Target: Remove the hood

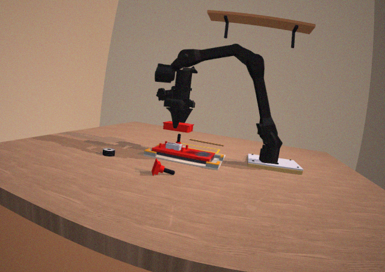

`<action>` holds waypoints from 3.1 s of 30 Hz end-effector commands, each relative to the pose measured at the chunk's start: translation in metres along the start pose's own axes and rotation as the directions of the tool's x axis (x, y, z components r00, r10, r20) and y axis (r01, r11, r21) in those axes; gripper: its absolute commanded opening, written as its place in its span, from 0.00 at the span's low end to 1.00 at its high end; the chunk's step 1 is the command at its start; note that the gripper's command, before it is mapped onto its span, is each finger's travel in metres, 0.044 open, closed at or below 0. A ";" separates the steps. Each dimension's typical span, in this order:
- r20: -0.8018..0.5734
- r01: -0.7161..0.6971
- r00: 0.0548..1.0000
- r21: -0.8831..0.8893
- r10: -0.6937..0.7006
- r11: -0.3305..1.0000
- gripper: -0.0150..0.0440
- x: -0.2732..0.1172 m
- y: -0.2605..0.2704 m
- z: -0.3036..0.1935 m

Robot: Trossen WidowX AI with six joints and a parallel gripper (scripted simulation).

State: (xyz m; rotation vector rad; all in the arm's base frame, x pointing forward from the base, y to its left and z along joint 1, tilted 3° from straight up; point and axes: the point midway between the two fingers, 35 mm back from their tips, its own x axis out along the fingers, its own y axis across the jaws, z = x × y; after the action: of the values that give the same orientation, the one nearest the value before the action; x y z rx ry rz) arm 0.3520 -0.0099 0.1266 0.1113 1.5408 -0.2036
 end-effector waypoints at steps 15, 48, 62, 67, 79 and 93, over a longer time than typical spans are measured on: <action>0.030 0.008 1.000 0.016 -0.008 1.000 0.25 -0.006 -0.092 -0.009; 0.017 0.014 1.000 0.000 -0.014 1.000 0.25 -0.001 -0.178 -0.041; 0.017 0.014 1.000 0.000 -0.014 1.000 0.25 0.011 -0.178 -0.039; 0.017 0.014 1.000 0.000 -0.014 1.000 0.25 0.015 -0.178 -0.039; 0.017 0.014 1.000 0.000 -0.014 1.000 0.25 0.025 -0.178 -0.039; 0.017 0.014 1.000 0.000 -0.014 1.000 0.25 0.037 -0.178 -0.039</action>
State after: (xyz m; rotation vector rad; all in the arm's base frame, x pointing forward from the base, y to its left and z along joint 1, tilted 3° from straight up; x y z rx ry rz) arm 0.2792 -0.1794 0.1021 0.0980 1.5240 -0.2206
